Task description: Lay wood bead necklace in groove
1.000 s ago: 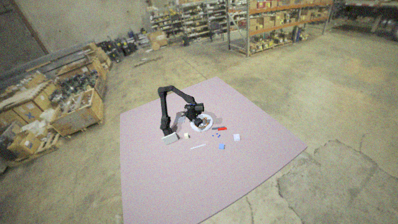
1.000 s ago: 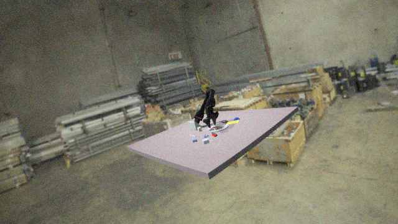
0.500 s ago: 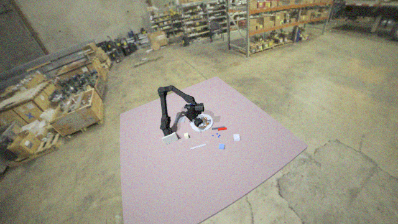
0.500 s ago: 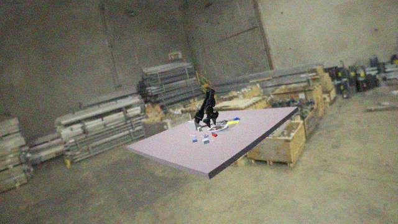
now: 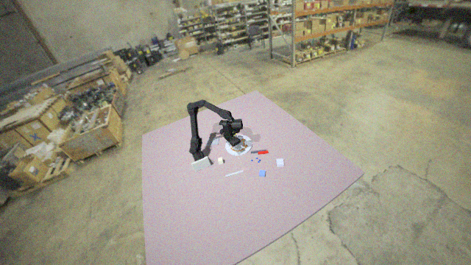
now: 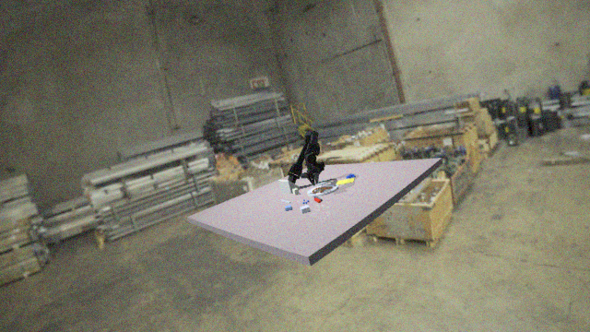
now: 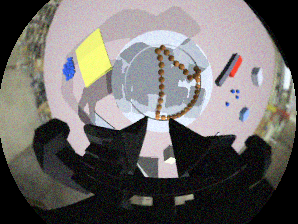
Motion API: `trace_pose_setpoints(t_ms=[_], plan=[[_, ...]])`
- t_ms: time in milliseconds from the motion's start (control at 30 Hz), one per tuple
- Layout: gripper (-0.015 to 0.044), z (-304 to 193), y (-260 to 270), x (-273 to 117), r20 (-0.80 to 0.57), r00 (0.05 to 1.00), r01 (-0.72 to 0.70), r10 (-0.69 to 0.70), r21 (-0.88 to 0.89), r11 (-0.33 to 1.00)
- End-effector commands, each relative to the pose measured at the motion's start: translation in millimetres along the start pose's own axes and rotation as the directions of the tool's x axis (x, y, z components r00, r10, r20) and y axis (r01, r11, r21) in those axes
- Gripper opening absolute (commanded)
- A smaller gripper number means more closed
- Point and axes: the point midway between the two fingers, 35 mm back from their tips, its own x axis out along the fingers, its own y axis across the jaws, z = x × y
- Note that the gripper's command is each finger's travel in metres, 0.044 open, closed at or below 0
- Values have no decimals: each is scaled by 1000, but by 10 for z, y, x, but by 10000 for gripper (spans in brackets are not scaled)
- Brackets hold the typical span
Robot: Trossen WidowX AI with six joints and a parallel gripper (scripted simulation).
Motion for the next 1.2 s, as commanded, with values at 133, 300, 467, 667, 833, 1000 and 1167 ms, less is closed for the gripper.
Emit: trace_pose_setpoints(t_ms=[133,300,467,667,833,1000,1167], plan=[[120,7,-8,29,5,1000,2,-2,0,1000],[120,5,-6,111,3,1000,0,0,2,1000],[120,0,-3,193,1,1000,-2,2,3,1000],[120,-8,3,287,-1,1000,-4,4,5,1000],[67,-3,-3,272,-2,1000,1,-1,0,1000],[0,-3,-3,272,-2,1000,1,-1,0,1000],[0,-3,-3,272,-2,1000,1,-1,0,1000]])
